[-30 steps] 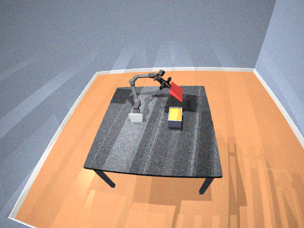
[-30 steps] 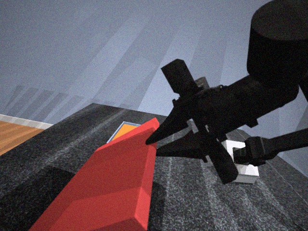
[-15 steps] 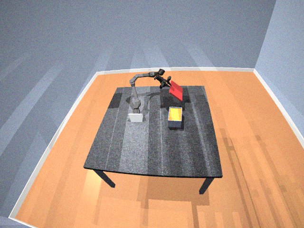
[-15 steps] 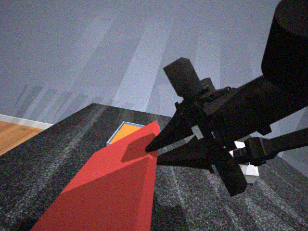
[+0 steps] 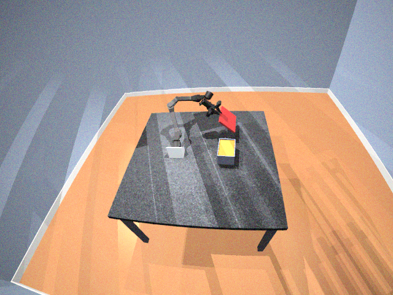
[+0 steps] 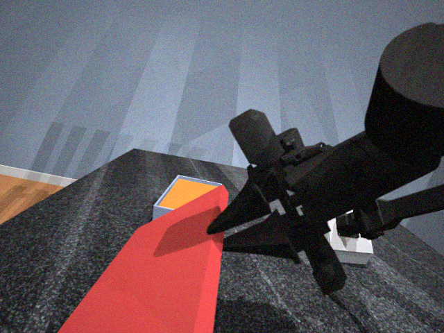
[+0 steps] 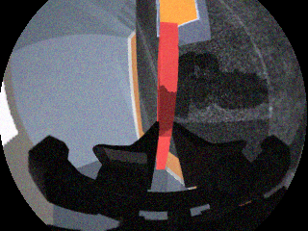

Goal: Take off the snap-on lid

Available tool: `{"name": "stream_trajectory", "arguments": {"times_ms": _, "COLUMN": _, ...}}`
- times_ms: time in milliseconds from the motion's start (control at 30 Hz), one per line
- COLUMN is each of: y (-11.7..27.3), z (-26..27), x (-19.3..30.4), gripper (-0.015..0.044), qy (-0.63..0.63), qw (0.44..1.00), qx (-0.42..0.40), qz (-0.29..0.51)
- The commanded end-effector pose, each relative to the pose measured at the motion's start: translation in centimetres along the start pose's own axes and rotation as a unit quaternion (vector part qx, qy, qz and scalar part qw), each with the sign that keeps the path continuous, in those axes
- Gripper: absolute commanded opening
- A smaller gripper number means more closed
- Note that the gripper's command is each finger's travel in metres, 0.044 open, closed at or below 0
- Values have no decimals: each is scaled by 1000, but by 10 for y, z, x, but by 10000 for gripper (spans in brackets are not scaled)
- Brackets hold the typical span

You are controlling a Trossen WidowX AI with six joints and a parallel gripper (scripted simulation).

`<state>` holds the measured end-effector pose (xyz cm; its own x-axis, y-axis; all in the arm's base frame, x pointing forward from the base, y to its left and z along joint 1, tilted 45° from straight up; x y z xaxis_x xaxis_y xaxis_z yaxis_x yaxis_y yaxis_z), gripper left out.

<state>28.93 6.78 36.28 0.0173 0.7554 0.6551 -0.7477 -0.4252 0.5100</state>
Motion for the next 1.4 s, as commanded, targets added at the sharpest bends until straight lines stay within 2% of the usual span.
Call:
{"name": "stream_trajectory", "arguments": {"times_ms": 0, "y": 1, "z": 0, "x": 0, "gripper": 0, "qy": -2, "qw": 1000, "qx": -11, "qz": -1}}
{"name": "stream_trajectory", "arguments": {"times_ms": 1367, "y": -20, "z": -24, "x": 3, "gripper": 0, "qy": -2, "qw": 1000, "qx": -11, "qz": 0}}
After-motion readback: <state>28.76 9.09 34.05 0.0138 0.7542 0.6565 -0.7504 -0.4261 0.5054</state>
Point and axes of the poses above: the point midway between the two fingers, 35 mm back from their tips, its own y axis back along the fingers, its own z axis across the jaws, x = y × z, the point moved 10 cm from there along y, back along the fingers, and after that the axes turned 5 degrees about y, right-handed, at the moved point
